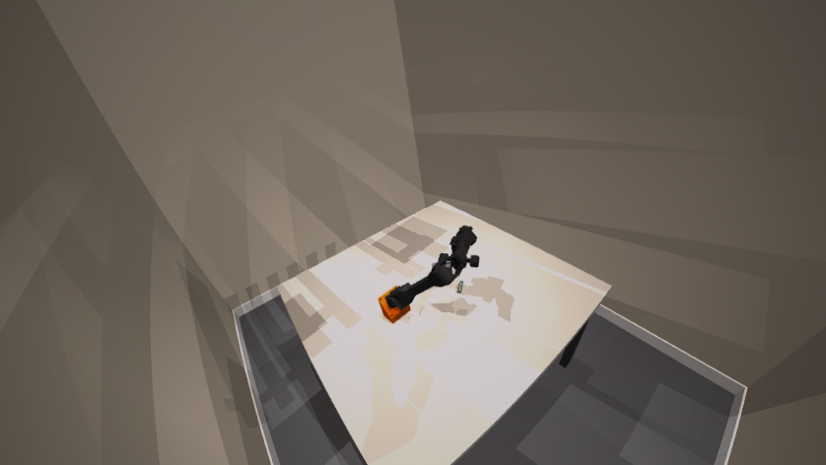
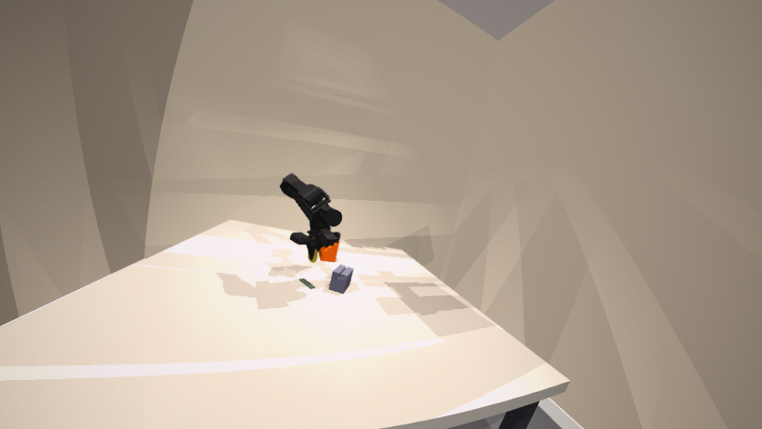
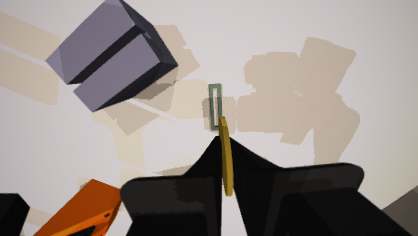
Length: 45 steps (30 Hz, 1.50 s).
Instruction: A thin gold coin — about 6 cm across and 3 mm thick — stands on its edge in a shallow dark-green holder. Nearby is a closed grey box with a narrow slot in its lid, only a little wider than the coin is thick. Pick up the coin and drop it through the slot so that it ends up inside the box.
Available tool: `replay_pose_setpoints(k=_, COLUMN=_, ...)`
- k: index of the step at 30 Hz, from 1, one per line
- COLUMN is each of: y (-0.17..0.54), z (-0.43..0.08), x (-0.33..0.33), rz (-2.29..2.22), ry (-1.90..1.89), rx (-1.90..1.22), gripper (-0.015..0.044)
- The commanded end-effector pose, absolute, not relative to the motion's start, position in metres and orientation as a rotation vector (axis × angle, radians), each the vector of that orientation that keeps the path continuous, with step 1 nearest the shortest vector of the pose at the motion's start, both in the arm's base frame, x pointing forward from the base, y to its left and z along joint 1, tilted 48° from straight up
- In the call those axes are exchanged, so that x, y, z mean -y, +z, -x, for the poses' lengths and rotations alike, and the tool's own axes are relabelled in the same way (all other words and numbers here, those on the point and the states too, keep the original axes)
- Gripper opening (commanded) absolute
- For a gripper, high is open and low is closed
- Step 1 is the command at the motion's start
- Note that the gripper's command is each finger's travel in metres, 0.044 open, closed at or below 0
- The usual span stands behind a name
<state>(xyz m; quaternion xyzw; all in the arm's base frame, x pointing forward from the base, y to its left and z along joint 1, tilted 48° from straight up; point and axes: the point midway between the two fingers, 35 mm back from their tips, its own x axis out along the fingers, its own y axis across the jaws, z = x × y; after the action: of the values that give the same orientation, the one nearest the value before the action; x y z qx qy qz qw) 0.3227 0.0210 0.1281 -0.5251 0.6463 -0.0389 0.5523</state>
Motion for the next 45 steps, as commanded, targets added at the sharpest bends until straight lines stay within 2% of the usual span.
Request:
replay_pose_setpoints(k=1, y=0.132, z=-0.323, x=-0.025, rz=1.202, ry=-0.128, rx=-1.509, gripper=0.0000)
replay_pose_setpoints(k=31, y=0.130, z=-0.325, x=-0.027, rz=0.368, ry=-0.793, rx=-1.168, gripper=0.0000)
replay_pose_setpoints(k=45, y=0.120, z=-0.326, x=-0.038, rz=0.347, ry=-0.803, rx=-1.159, gripper=0.0000)
